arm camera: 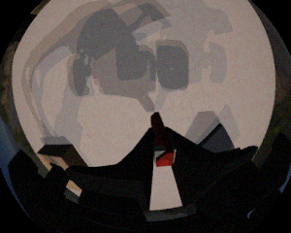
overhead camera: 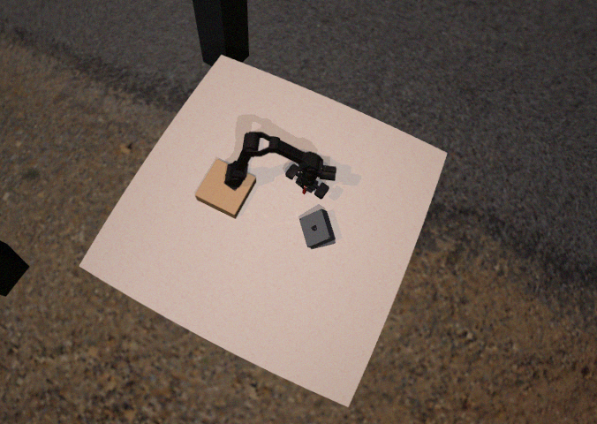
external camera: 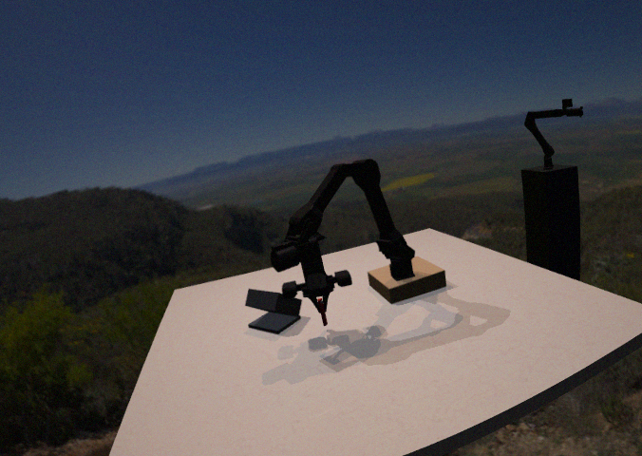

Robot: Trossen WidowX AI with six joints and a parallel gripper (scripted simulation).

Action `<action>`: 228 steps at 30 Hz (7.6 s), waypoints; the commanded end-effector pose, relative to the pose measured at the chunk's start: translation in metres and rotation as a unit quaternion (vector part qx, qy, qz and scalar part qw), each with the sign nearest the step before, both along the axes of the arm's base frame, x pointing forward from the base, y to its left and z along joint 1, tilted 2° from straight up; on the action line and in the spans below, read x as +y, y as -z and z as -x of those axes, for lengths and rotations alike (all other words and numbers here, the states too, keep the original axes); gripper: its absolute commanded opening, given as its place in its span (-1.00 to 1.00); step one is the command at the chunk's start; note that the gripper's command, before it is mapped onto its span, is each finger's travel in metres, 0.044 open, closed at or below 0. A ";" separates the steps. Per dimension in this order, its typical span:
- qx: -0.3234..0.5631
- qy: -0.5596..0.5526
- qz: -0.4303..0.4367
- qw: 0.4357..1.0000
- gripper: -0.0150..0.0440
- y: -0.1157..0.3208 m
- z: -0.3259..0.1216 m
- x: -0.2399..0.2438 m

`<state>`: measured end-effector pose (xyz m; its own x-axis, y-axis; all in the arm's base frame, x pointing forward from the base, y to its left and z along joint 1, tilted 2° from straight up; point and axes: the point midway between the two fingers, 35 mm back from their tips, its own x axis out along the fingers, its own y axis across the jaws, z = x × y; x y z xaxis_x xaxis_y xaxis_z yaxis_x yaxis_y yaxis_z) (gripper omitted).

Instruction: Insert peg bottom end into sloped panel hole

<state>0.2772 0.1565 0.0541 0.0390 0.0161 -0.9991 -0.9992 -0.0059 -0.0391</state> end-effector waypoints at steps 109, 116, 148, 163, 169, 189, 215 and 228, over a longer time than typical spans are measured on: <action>0.046 0.558 -0.106 0.822 -0.49 -0.078 -0.033 -0.053; 0.052 0.594 -0.112 0.795 -0.49 -0.079 -0.035 -0.057; 0.082 0.740 -0.139 0.653 -0.49 -0.085 -0.045 -0.079; 0.098 0.797 -0.149 0.577 -0.49 -0.089 -0.049 -0.089; 0.104 0.818 -0.152 0.545 -0.49 -0.090 -0.051 -0.093; 0.127 0.877 -0.162 0.434 -0.49 -0.095 -0.055 -0.108; 0.158 0.931 -0.170 0.281 -0.49 -0.101 -0.060 -0.128; 0.174 0.948 -0.173 0.202 -0.49 -0.104 -0.062 -0.138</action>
